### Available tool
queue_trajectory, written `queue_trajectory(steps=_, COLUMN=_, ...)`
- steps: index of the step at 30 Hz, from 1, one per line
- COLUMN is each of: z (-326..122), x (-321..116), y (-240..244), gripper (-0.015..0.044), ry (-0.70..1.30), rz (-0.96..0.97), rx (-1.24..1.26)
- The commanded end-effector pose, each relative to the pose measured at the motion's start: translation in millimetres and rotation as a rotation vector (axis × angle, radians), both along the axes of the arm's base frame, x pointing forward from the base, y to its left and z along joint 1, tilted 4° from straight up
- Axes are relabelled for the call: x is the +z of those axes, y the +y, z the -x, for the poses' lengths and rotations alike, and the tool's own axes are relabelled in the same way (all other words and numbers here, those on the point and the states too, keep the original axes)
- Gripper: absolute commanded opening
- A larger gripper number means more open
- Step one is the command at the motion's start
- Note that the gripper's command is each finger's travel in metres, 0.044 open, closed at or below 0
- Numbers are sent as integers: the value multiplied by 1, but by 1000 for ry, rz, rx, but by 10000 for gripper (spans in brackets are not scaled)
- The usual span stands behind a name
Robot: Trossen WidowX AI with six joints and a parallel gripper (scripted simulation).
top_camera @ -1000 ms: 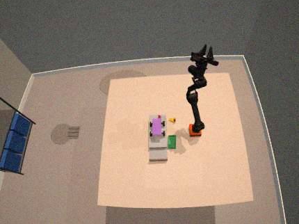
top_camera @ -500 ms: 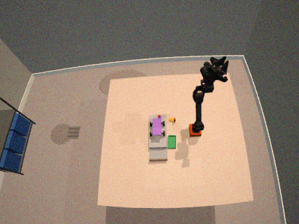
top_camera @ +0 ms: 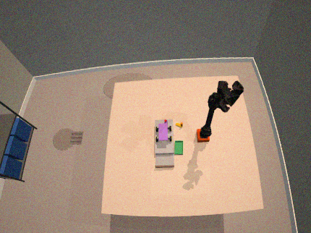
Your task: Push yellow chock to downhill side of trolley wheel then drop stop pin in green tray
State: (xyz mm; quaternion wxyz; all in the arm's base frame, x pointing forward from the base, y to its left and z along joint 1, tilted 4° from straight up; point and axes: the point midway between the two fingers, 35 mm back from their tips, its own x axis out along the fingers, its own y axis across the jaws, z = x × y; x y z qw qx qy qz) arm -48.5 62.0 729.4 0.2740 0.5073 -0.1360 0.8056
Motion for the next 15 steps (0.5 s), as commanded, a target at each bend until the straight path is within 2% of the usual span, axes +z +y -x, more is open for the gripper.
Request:
queue_trajectory(steps=1, z=-22, x=-17, y=56, gripper=190, ry=-6, rz=116, rx=-234)
queue_trajectory(steps=7, z=-63, x=-47, y=112, gripper=190, ry=-27, rz=264, rx=-522)
queue_trajectory(steps=11, z=-90, x=-58, y=123, gripper=190, ry=48, rz=330, rx=-594)
queue_trajectory(steps=15, z=-117, x=-76, y=143, gripper=190, ry=31, rz=411, rx=-736)
